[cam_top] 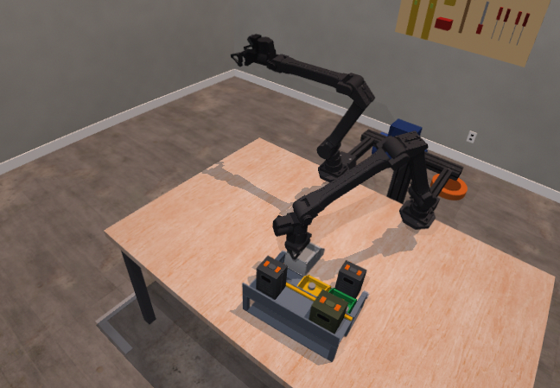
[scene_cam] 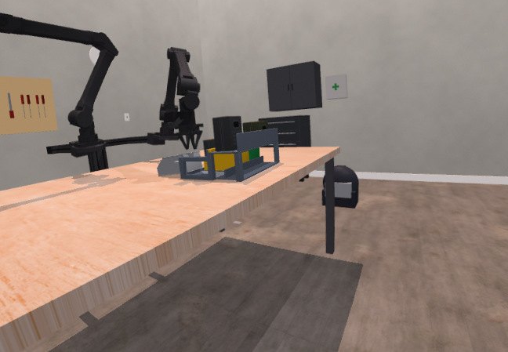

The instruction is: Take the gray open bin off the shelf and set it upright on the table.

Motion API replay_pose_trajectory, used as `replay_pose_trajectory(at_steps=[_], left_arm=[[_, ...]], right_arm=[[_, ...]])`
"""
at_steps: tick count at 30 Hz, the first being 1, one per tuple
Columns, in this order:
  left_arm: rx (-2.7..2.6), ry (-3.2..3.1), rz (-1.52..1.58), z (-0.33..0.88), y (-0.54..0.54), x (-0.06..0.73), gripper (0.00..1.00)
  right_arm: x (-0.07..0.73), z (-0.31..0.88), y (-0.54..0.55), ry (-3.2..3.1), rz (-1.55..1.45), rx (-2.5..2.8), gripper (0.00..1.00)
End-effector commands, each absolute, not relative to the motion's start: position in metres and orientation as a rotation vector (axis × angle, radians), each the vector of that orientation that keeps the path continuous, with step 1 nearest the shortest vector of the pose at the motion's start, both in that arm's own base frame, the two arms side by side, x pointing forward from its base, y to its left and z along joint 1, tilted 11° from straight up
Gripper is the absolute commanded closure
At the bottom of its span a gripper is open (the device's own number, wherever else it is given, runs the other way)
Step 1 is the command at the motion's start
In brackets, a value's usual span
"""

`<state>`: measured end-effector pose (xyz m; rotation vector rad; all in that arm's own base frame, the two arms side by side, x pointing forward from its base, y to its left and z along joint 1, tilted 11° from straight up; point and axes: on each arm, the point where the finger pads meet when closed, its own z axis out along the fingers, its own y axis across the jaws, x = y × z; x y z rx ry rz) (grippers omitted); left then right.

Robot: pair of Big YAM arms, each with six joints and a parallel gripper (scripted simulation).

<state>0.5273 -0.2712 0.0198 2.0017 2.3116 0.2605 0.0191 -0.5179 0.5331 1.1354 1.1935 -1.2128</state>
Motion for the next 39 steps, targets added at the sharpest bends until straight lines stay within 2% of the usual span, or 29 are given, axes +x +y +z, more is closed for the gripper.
replay_pose_trajectory(at_steps=[1, 39], left_arm=[[2.003, 2.299, 0.259, 0.016, -0.268, 0.533, 0.57], [2.012, 2.311, 0.255, -0.002, -0.265, 0.532, 0.57]], right_arm=[[0.012, 0.544, -0.511, 1.157, -1.229, 1.129, 0.0], [0.012, 0.544, -0.511, 1.157, -1.229, 1.129, 0.0]])
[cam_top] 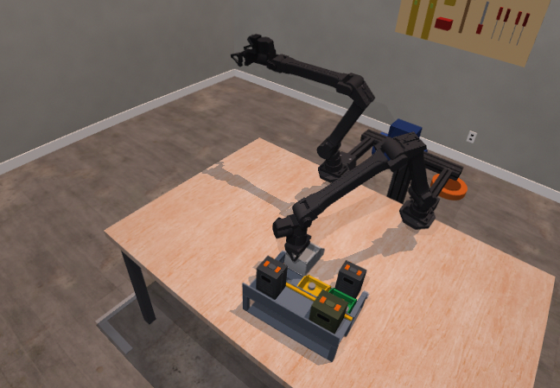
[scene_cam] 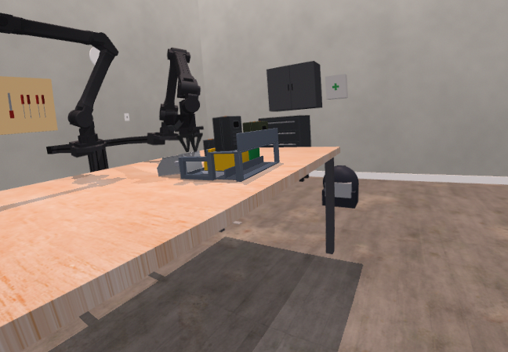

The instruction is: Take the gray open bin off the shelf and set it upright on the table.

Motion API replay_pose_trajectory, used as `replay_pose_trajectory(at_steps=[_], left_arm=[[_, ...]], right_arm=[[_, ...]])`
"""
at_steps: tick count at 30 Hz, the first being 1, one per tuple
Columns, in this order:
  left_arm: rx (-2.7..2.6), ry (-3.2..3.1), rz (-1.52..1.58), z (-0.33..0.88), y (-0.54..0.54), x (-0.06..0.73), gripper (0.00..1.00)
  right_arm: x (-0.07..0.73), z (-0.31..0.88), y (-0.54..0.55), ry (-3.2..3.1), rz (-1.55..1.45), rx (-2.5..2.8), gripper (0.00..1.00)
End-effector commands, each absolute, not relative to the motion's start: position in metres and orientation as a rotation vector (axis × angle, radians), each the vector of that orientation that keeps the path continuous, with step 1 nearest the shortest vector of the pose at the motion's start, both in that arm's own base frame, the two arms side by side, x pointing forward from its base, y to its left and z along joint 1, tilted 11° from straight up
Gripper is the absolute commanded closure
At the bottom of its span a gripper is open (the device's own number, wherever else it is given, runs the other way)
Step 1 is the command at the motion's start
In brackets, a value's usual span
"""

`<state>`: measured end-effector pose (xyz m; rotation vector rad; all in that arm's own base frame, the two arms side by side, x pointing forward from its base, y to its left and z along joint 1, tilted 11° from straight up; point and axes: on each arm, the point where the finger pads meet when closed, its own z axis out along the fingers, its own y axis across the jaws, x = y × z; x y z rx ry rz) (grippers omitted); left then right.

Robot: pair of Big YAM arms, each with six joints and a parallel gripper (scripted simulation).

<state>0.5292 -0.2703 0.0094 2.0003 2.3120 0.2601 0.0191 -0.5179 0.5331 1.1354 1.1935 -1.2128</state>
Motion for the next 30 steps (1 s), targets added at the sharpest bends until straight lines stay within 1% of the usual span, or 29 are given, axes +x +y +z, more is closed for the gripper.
replay_pose_trajectory(at_steps=[1, 30], left_arm=[[2.013, 2.31, 0.255, -0.003, -0.265, 0.532, 0.57], [1.997, 2.293, 0.261, -0.007, -0.267, 0.54, 0.57]], right_arm=[[0.012, 0.544, -0.511, 1.157, -1.229, 1.129, 0.0], [0.012, 0.544, -0.511, 1.157, -1.229, 1.129, 0.0]])
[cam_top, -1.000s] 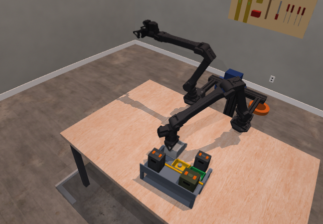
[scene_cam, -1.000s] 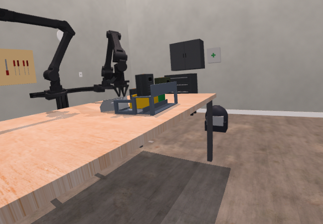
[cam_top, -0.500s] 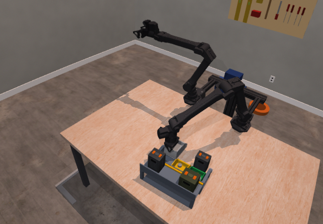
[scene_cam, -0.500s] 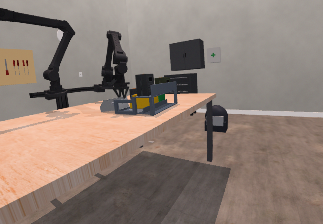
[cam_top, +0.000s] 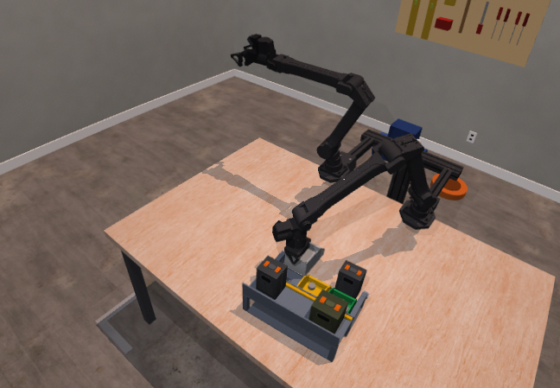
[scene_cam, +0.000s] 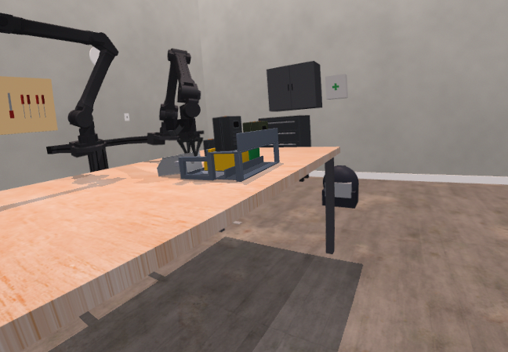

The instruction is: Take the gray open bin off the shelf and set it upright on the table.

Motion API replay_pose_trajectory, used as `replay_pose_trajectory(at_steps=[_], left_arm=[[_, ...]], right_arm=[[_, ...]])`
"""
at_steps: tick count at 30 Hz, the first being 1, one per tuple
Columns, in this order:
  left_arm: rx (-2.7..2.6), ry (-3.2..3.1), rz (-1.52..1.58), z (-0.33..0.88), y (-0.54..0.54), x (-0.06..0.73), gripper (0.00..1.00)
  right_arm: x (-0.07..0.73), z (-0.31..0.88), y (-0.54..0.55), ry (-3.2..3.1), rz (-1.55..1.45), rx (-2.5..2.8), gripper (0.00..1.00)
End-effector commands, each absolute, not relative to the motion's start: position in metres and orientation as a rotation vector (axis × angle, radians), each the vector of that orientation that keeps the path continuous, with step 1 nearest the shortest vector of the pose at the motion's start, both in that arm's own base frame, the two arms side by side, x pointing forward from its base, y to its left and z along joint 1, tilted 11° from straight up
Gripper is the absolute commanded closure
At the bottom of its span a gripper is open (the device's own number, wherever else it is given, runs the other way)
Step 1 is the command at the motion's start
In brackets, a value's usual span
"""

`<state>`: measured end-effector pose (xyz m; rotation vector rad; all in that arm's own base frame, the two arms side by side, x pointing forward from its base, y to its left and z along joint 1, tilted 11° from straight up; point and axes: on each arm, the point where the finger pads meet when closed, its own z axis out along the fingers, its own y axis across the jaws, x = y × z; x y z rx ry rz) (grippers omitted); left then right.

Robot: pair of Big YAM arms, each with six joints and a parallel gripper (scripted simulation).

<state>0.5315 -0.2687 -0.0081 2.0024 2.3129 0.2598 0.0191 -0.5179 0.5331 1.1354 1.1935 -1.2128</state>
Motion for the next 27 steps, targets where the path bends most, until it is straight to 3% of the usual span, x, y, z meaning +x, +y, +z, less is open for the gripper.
replay_pose_trajectory(at_steps=[1, 27], left_arm=[[1.998, 2.295, 0.261, -0.008, -0.2668, 0.5393, 0.57], [2.001, 2.297, 0.259, -0.0088, -0.2669, 0.5391, 0.57]], right_arm=[[0.0122, 0.5438, -0.5113, 1.157, -1.229, 1.129, 0.0], [0.0122, 0.5438, -0.5113, 1.157, -1.229, 1.129, 0.0]])
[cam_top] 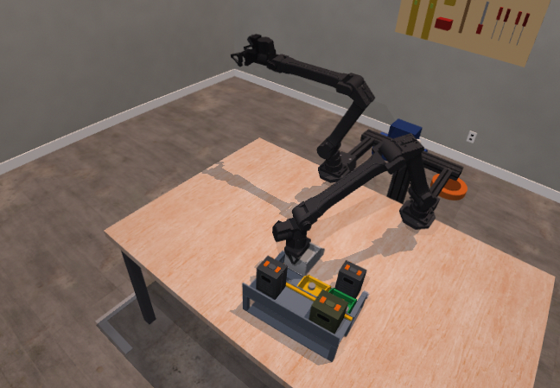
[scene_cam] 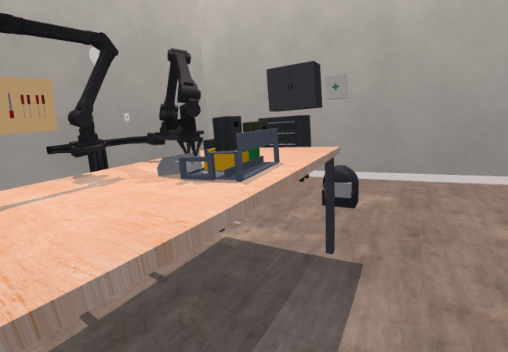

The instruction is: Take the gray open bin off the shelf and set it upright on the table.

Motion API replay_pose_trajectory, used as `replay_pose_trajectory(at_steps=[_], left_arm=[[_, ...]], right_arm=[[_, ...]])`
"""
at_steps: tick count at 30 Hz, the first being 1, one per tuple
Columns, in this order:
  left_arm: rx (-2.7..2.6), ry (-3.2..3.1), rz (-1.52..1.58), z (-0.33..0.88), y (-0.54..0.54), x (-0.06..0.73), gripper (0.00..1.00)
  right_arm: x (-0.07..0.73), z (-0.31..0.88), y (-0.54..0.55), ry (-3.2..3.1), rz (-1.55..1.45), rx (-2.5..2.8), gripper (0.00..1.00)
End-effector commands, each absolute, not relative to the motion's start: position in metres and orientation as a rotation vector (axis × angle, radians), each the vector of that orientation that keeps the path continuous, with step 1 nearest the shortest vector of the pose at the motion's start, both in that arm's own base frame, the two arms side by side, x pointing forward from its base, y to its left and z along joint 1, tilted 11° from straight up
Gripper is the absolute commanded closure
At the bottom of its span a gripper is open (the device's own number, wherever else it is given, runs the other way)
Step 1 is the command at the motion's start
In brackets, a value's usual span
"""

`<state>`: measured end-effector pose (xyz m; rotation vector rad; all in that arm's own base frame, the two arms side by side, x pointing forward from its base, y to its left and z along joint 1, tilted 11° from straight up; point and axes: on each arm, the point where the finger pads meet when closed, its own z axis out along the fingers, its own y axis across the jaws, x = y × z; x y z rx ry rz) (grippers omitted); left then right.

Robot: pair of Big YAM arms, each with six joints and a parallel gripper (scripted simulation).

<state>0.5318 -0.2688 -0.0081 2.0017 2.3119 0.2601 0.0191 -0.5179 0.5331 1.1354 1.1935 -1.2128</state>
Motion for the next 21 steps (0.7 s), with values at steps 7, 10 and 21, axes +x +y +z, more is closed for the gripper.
replay_pose_trajectory(at_steps=[7, 10, 21], left_arm=[[2.001, 2.297, 0.26, -0.0084, -0.267, 0.5394, 0.57], [2.0, 2.297, 0.26, -0.0082, -0.2671, 0.5396, 0.57], [2.0, 2.296, 0.26, -0.0075, -0.2674, 0.5401, 0.87]], right_arm=[[0.0122, 0.5438, -0.5113, 1.157, -1.229, 1.129, 0.0], [0.0122, 0.5438, -0.5113, 1.157, -1.229, 1.129, 0.0], [0.0122, 0.5438, -0.5113, 1.157, -1.229, 1.129, 0.0]])
